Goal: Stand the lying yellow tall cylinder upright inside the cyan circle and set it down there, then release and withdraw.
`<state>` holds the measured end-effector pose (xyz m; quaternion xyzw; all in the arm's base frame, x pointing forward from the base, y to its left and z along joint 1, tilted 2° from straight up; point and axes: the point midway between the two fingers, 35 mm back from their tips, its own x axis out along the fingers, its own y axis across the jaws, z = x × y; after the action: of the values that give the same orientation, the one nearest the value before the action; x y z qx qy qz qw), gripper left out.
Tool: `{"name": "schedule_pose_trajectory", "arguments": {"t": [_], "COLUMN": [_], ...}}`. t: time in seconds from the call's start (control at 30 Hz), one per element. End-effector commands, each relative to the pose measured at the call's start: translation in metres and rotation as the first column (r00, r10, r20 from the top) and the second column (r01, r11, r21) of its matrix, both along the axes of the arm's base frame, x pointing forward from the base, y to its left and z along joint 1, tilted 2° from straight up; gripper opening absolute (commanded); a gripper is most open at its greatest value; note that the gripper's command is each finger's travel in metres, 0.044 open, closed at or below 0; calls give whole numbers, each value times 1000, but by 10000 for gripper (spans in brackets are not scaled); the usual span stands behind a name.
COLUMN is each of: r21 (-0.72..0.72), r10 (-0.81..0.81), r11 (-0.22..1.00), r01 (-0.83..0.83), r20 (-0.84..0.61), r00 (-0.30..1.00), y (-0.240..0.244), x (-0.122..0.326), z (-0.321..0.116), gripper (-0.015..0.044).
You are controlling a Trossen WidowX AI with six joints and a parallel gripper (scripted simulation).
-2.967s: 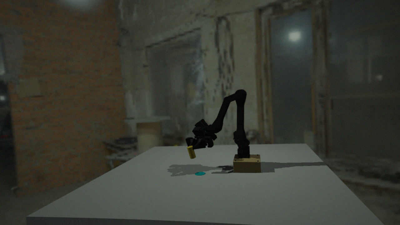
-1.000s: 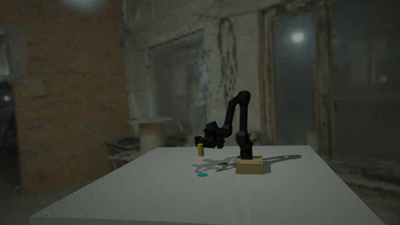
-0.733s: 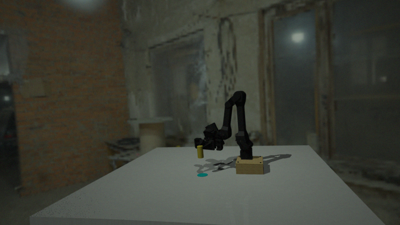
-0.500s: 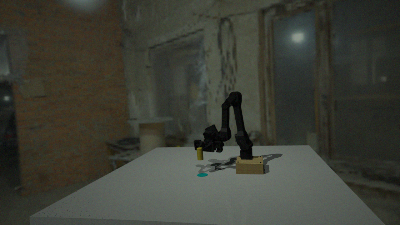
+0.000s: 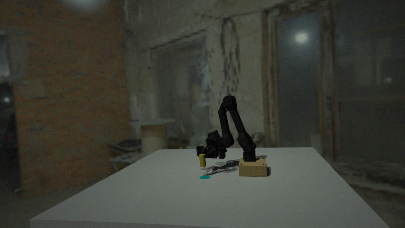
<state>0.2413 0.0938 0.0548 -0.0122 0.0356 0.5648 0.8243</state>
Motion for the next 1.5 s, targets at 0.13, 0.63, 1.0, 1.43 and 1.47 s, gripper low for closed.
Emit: {"name": "schedule_pose_trajectory", "arguments": {"t": [0.13, 0.63, 1.0, 1.43, 1.47], "r21": [-1, -2, -12, -13, -13], "r10": [0, 1, 11, 12, 12], "r11": [1000, 1000, 1000, 1000, 1000], "r01": [0, -1, -11, -12, -12], "r20": [2, 0, -4, -5, -5], "r00": [1000, 1000, 1000, 1000, 1000], "y": [1, 3, 5, 5, 5], "x": [-2, -8, -9, -9, -9], "z": [-12, -37, -57, -60, -60], "gripper": [105, 105, 105, 131, 157]}}
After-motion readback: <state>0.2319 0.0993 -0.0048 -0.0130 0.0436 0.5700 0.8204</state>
